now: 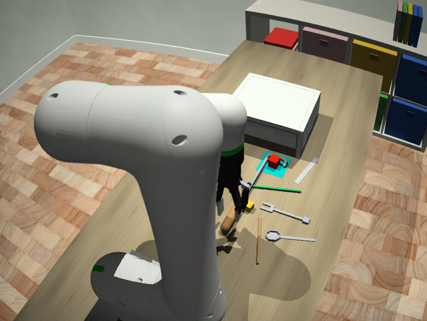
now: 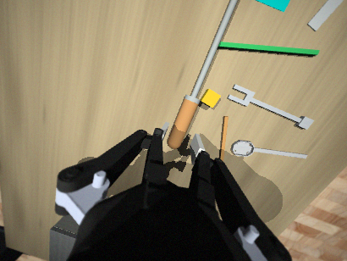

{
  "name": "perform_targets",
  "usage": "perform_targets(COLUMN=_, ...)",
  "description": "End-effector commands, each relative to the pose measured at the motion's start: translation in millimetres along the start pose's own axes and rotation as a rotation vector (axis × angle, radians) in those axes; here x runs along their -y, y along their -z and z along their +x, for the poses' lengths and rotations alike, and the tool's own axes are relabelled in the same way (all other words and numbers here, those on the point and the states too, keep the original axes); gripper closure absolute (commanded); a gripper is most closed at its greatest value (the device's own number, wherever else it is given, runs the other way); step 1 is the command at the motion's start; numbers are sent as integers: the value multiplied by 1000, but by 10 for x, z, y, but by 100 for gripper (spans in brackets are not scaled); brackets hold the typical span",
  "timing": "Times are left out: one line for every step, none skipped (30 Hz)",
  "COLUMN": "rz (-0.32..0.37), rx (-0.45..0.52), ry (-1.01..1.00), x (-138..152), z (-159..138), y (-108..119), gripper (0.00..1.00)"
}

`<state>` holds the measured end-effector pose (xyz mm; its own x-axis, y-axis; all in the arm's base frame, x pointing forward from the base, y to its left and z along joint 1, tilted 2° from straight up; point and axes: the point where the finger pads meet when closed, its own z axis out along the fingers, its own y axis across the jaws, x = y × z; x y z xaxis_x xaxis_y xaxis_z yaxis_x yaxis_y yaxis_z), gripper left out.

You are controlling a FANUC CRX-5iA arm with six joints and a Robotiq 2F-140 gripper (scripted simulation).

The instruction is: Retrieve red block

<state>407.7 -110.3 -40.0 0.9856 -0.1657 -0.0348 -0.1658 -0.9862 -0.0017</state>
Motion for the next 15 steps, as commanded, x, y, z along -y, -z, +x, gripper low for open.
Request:
perform_targets(rz=0, rx=0, ry=0, x=0, z=1, y=166, gripper=66)
perform_targets(rz=0, rx=0, ry=0, x=0, z=1, y=215, gripper=66)
perform_targets(rz=0, rx=0, ry=0, x=0, z=1, y=265, gripper=66)
perform_targets(rz=0, rx=0, ry=0, x=0, z=1, y=316, gripper=66)
perform_targets(rz=0, rx=0, ry=0, x=0, z=1, y=367, gripper=66)
perform_targets(rz=0, rx=0, ry=0, x=0, z=1, y=419, gripper=66)
perform_targets(rz=0, rx=0, ry=0, x=0, z=1, y=471, gripper=66)
perform_targets(rz=0, rx=0, ry=0, x=0, z=1, y=471, gripper=66)
perform_targets(rz=0, rx=0, ry=0, x=0, z=1, y=471, gripper=66)
perform_targets(rz=0, rx=0, ry=0, x=0, z=1, y=522, gripper=66)
perform_targets(rz=0, rx=0, ry=0, x=0, z=1, y=574, gripper=66)
perform_targets(rz=0, rx=0, ry=0, x=0, z=1, y=624, gripper=66)
perform_targets(rz=0, rx=0, ry=0, x=0, z=1, y=674, gripper=66)
perform_targets(rz=0, rx=0, ry=0, x=0, z=1, y=723, gripper=66)
perform_targets(rz=0, rx=0, ry=0, x=0, z=1, y=771, gripper=66)
